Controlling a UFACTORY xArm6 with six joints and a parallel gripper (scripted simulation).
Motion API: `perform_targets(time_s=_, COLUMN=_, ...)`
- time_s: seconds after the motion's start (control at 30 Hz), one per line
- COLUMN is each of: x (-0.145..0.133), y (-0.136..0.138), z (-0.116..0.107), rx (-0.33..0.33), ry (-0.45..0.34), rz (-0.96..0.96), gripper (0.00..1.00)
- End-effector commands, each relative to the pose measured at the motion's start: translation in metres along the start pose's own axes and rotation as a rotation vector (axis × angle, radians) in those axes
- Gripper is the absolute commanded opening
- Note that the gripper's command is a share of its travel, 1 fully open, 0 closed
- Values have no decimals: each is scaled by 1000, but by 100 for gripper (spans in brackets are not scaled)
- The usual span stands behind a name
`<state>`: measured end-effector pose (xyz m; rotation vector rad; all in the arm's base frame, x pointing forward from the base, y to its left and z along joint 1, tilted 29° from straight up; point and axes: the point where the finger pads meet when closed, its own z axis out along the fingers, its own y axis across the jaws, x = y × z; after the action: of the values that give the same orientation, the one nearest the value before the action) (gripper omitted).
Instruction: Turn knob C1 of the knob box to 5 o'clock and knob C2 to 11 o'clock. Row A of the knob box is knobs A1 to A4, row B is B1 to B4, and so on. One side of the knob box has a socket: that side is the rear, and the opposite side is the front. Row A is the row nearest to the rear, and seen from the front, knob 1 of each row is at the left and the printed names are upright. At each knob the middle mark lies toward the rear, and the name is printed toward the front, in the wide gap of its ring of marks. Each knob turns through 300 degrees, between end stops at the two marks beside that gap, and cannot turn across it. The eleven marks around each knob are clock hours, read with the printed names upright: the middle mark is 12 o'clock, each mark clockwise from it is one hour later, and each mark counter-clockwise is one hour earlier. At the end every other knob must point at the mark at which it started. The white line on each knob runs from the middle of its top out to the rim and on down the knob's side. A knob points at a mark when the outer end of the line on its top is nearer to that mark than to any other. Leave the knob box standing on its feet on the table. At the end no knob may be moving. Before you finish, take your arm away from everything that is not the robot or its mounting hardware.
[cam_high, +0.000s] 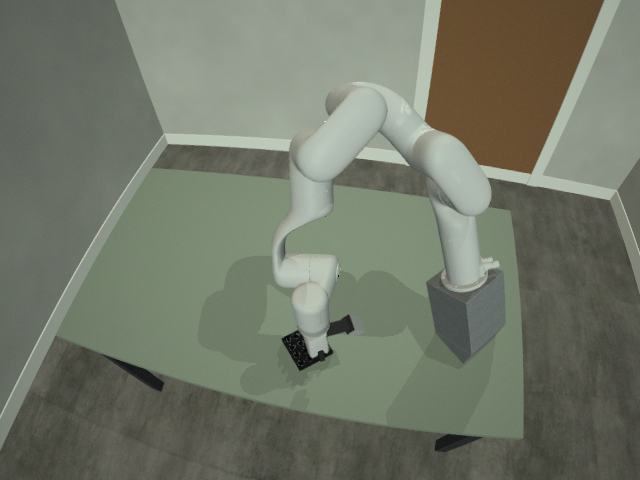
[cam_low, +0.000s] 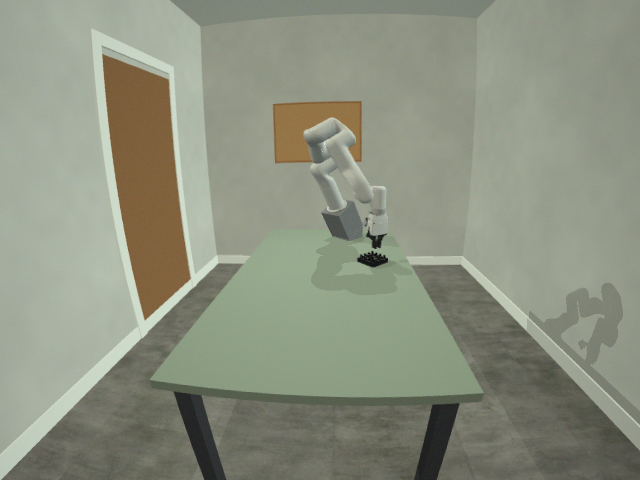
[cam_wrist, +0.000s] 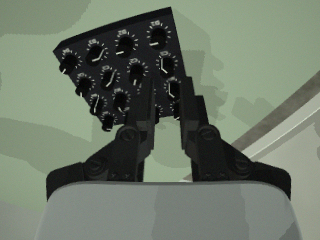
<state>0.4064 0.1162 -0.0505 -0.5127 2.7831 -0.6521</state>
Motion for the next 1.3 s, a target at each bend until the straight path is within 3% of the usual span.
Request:
perform_targets(time_s=0.0, x=-1, y=0, z=-3, rx=-1, ry=-3, rz=1, gripper=19)
perform_targets(time_s=0.5, x=-2, y=0, z=-4, rx=-1, ry=-3, rz=-11, gripper=19)
perform_targets(time_s=0.9, x=-6, y=-24, z=-21, rx=0, ry=-4, rz=-463, gripper=19)
perform_targets(time_s=1.27, x=-6, y=-25, z=-22, rx=0, ry=-4, rz=-488, gripper=19)
